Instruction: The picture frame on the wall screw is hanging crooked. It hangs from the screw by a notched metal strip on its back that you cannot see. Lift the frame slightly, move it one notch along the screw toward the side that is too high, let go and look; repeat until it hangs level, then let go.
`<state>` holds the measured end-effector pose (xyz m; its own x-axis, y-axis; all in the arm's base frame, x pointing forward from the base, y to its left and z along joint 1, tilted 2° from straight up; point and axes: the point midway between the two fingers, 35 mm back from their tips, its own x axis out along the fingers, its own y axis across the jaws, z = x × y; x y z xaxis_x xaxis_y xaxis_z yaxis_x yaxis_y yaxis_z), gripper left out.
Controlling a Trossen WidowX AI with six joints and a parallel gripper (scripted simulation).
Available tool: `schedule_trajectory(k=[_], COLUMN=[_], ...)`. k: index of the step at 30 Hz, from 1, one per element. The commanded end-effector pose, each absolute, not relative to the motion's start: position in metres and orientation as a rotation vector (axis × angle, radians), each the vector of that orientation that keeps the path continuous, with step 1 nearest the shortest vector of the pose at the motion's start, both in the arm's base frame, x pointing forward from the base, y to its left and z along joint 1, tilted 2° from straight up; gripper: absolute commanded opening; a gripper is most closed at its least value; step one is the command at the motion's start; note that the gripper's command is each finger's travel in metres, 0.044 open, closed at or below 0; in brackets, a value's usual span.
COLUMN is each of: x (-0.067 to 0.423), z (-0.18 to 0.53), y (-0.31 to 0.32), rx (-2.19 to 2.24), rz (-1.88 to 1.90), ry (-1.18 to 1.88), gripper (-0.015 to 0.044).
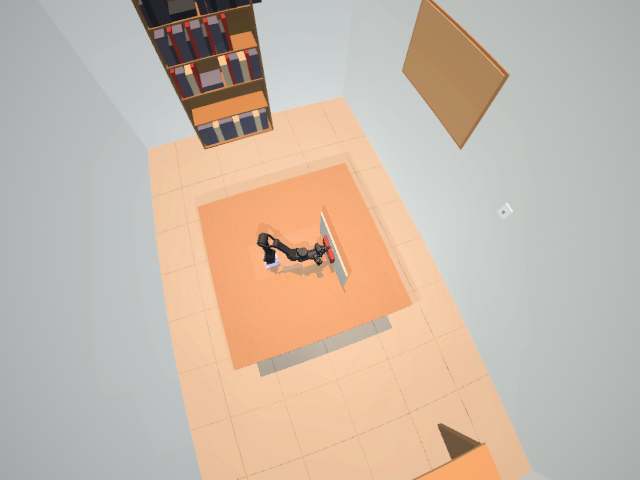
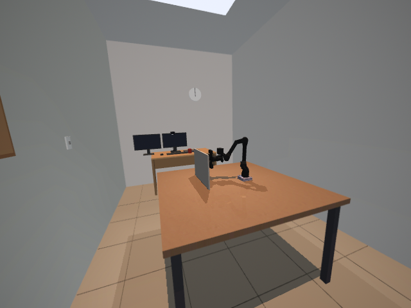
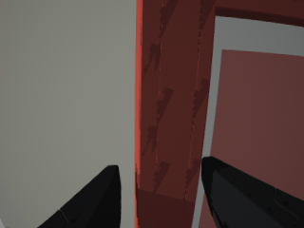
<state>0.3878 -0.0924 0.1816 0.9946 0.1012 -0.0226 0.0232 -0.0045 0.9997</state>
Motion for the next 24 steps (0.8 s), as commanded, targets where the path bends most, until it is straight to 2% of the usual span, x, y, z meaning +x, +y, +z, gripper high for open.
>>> schedule_trajectory(k=[1, 6, 13, 19, 24], x=[0.388, 0.379, 0.296, 0.295, 0.257], z=[0.182, 0.183, 0.182, 0.184, 0.198], y=[-0.092, -0.095, -0.103, -0.105, -0.12], rx=[1.577, 1.603, 1.863, 1.853, 1.86], rz=[0.061, 0.06, 0.049, 0.048, 0.031], ry=[0.098, 0.099, 0.107, 0.1, 0.115], gripper=[0.026, 0.026, 0.026, 0.026, 0.026])
